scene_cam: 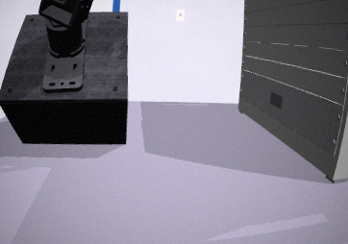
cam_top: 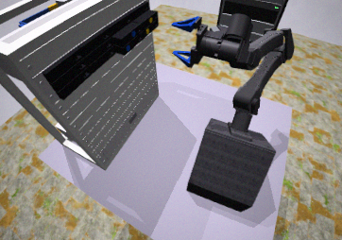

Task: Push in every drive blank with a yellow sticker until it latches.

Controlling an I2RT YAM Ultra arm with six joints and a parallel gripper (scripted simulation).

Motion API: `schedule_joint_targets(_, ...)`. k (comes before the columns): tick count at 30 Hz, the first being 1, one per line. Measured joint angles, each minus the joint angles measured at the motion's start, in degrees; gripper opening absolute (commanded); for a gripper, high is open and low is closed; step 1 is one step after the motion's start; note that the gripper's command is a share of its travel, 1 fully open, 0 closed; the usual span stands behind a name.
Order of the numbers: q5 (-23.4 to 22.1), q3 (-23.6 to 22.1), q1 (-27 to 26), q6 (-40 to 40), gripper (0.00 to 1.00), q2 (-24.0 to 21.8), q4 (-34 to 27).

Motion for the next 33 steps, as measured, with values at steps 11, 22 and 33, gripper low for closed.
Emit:
schedule_joint_targets(11, 0.04, -0.09, 0.04, -0.11, 1.0, 0.0, 0.57)
schedule_joint_targets(22, 0.07, -0.09, 0.04, -0.13, 1.0, 0.48, 1.07)
schedule_joint_targets(33, 0.15, 0.7, 0.02, -0.09, 1.0, 9.22, 6.54)
